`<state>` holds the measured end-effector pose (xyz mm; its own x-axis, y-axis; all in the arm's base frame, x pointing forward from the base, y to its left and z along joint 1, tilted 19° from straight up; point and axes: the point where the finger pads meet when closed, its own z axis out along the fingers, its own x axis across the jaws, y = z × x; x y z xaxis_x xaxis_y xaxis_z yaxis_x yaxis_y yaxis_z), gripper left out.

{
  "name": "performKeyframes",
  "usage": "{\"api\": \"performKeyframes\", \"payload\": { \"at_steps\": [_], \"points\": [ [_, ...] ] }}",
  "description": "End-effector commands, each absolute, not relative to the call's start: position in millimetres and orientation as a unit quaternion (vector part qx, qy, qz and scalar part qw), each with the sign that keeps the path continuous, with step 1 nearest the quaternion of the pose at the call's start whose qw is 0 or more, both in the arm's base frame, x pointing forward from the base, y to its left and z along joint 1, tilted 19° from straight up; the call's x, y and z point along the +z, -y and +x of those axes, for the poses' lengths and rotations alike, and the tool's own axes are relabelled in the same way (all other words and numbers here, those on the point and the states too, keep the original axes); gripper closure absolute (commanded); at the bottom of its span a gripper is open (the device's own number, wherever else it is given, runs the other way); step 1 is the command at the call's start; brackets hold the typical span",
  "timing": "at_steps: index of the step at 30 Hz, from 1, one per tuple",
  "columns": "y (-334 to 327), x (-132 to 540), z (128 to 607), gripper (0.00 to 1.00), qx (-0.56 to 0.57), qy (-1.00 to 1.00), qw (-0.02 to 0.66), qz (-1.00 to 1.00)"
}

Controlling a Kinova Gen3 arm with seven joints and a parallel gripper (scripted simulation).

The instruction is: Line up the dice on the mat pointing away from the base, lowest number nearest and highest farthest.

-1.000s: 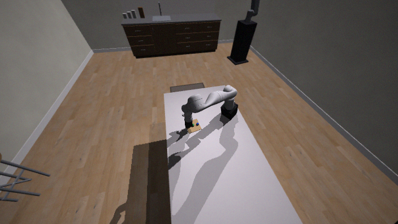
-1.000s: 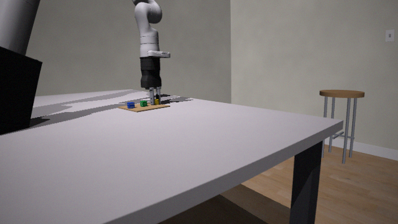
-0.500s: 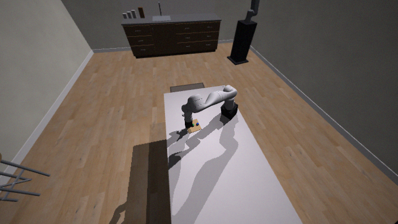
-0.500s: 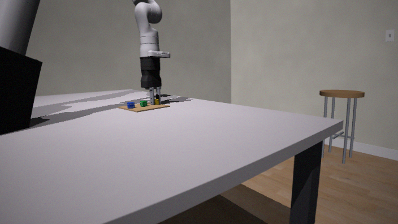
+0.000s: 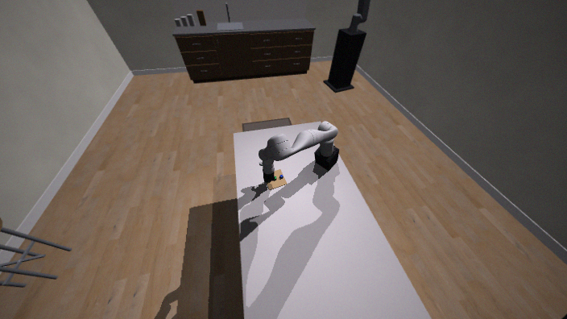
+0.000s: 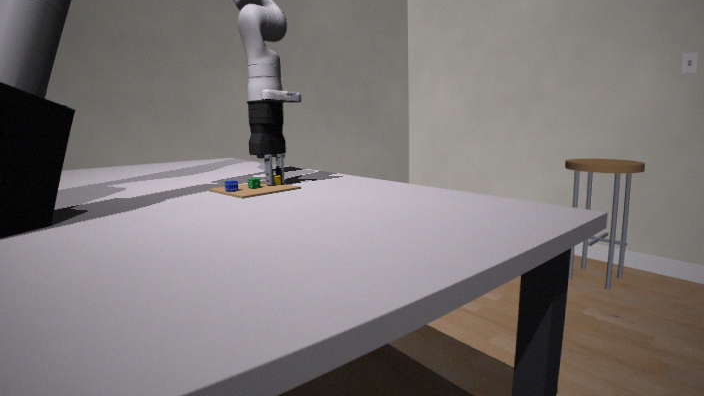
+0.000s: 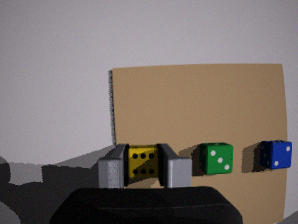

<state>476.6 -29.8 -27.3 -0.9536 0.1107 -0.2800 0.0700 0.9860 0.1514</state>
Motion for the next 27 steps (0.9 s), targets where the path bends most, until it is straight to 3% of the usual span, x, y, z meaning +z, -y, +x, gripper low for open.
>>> {"api": "performKeyframes", "payload": {
  "at_steps": [1, 5, 6, 8, 9, 11, 15, 27],
  "points": [
    [29.9, -26.6, 477.0, 0.54, 0.070, -0.986, 0.146, 0.046],
    [29.9, -26.6, 477.0, 0.54, 0.070, -0.986, 0.146, 0.046],
    [29.9, -26.6, 477.0, 0.48, 0.070, -0.986, 0.146, 0.046],
    [29.9, -26.6, 477.0, 0.48, 0.070, -0.986, 0.146, 0.046],
    [29.9, -26.6, 477.0, 0.42, 0.070, -0.986, 0.146, 0.046],
    [29.9, -26.6, 477.0, 0.42, 0.070, -0.986, 0.146, 0.046],
    [29.9, -26.6, 477.0, 0.30, 0.070, -0.986, 0.146, 0.046],
    [30.0, -26.3, 477.0, 0.30, 0.070, -0.986, 0.146, 0.046]
  ]
}}
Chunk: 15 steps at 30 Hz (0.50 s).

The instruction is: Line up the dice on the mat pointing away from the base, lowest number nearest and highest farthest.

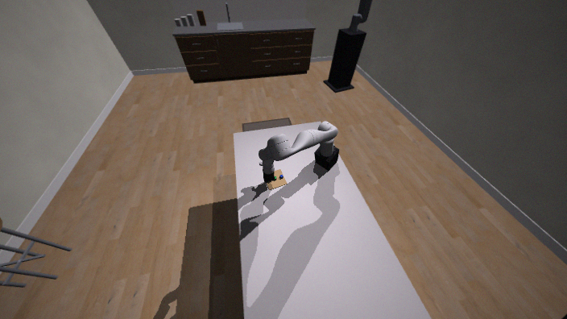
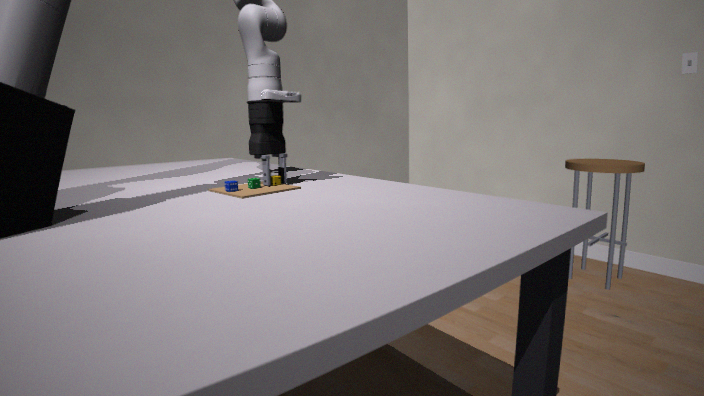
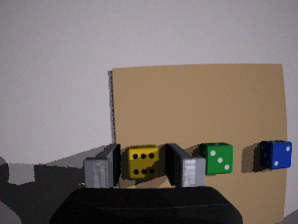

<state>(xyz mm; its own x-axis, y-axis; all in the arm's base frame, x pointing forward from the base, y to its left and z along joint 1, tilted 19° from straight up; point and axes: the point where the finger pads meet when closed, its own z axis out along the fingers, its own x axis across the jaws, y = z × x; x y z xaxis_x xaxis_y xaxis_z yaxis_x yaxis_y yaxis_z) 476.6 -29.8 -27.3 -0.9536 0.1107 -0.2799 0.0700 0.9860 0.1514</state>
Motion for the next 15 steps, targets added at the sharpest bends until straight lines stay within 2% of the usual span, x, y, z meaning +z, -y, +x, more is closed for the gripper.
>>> {"api": "performKeyframes", "payload": {
  "at_steps": [1, 15],
  "points": [
    [30.1, -25.7, 476.8, 0.30, 0.070, -0.986, 0.146, 0.046],
    [35.9, 18.8, 462.9, 0.30, 0.070, -0.986, 0.146, 0.046]
  ]
}}
